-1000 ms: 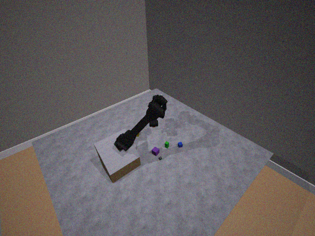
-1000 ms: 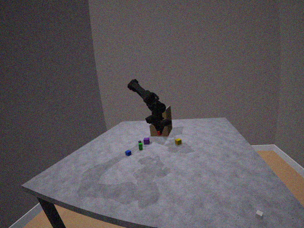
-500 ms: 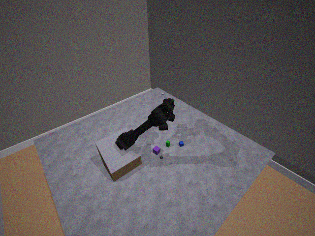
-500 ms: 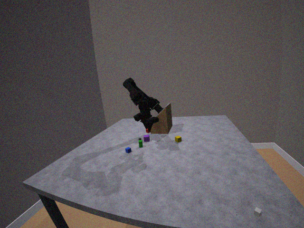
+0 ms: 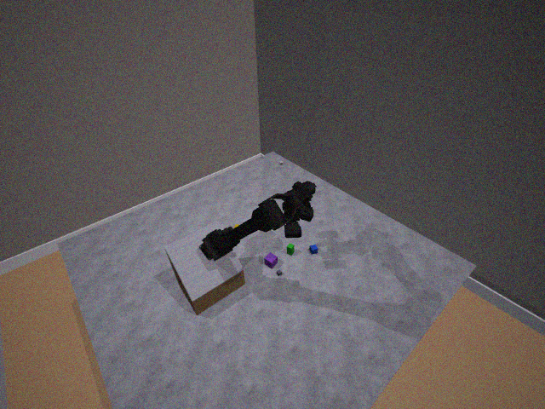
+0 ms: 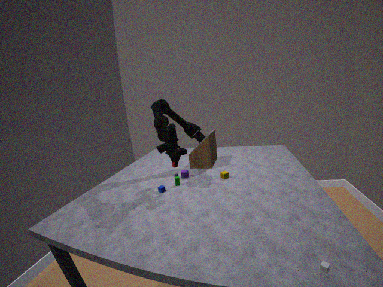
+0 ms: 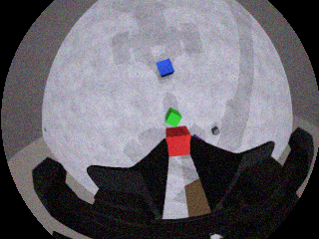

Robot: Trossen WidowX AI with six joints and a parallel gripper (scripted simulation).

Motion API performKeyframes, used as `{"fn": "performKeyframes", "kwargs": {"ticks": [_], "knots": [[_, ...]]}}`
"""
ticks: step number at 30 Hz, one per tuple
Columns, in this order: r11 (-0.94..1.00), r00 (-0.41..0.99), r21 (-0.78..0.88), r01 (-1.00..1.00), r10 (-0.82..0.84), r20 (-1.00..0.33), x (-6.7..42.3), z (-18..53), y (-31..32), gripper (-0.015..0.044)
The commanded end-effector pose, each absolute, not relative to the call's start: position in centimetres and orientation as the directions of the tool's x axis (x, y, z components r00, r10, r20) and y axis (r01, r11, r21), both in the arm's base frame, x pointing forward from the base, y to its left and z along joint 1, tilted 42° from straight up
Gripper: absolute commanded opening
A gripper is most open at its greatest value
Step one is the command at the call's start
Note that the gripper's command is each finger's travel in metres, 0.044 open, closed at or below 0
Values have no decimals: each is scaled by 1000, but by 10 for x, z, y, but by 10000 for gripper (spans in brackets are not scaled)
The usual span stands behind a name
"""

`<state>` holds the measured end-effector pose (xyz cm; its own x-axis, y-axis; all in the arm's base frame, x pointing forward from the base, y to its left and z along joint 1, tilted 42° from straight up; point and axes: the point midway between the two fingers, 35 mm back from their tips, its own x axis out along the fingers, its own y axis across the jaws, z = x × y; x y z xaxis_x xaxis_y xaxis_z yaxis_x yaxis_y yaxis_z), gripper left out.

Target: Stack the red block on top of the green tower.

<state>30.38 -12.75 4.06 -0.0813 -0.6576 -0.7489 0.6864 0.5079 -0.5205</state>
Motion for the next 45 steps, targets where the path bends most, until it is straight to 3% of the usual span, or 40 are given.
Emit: {"fn": "performKeyframes", "kwargs": {"ticks": [1, 18, 45], "knots": [[506, -89, -527, 683, -658, -747, 299, 29, -140, 0], [504, -90, -531, 681, -662, -744, 295, -7, -172, 0], [504, -90, -531, 681, -662, -744, 295, -8, -173, 0]]}}
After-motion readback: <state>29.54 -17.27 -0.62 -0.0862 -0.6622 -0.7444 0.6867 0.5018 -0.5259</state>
